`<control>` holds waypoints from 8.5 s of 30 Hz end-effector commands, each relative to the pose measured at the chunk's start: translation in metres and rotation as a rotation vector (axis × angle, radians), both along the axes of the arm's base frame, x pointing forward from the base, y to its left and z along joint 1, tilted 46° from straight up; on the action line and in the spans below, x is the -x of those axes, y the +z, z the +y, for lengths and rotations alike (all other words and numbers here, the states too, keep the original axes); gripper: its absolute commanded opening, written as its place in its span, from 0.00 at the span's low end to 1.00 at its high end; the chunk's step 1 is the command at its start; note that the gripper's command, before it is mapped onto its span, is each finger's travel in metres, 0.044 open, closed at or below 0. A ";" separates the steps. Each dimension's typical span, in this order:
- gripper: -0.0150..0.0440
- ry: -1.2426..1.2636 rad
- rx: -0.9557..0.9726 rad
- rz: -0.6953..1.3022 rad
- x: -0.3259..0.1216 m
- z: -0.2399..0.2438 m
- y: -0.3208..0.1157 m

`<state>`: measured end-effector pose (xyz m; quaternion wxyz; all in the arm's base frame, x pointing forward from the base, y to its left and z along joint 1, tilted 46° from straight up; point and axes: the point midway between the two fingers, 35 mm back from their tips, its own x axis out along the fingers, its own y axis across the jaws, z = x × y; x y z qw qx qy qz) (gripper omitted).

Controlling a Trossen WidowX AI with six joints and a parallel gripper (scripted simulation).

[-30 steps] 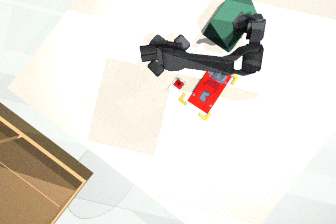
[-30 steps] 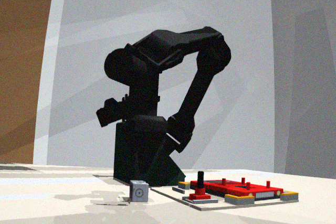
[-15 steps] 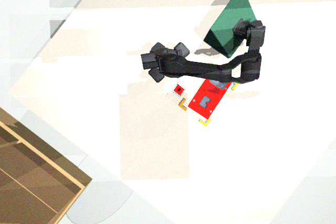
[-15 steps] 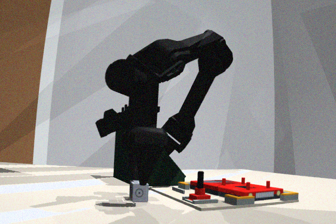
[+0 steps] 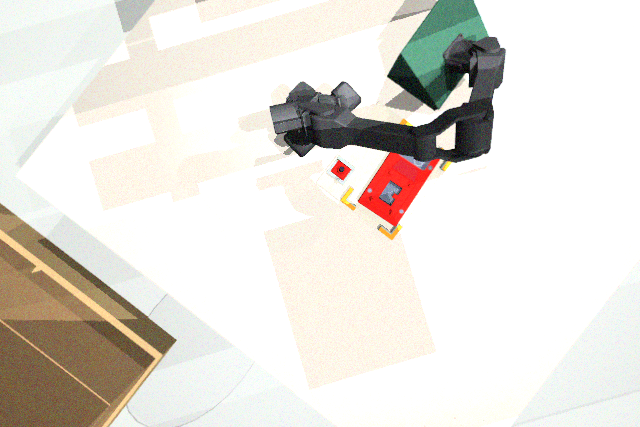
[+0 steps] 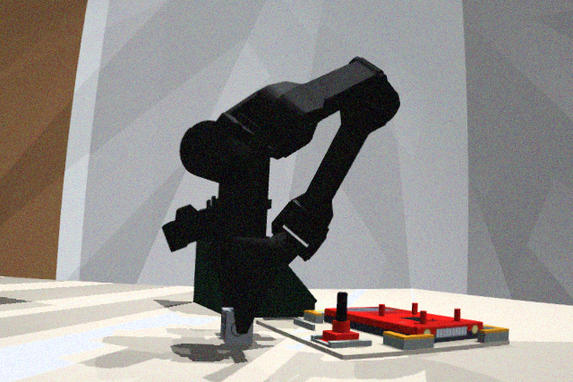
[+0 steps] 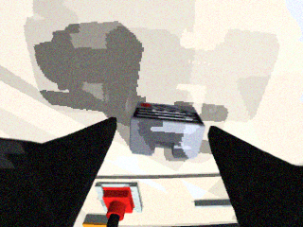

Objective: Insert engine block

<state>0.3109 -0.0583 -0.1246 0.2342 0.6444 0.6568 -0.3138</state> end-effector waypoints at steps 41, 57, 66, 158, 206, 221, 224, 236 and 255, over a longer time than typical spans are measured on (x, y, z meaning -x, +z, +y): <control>0.25 -0.003 0.003 0.003 -0.009 -0.060 0.055; 0.25 -0.003 0.000 0.010 -0.006 -0.088 0.088; 0.25 -0.003 -0.001 0.009 -0.006 -0.075 0.074; 0.25 0.099 0.852 0.034 -0.003 0.007 0.030; 1.00 0.095 0.862 0.029 -0.003 0.026 0.011; 1.00 0.099 0.851 0.034 -0.007 0.025 0.048; 1.00 0.099 0.851 0.034 -0.008 0.025 0.055; 1.00 0.093 0.856 0.034 -0.008 0.024 0.051; 1.00 0.387 0.650 -0.036 -0.004 0.012 0.050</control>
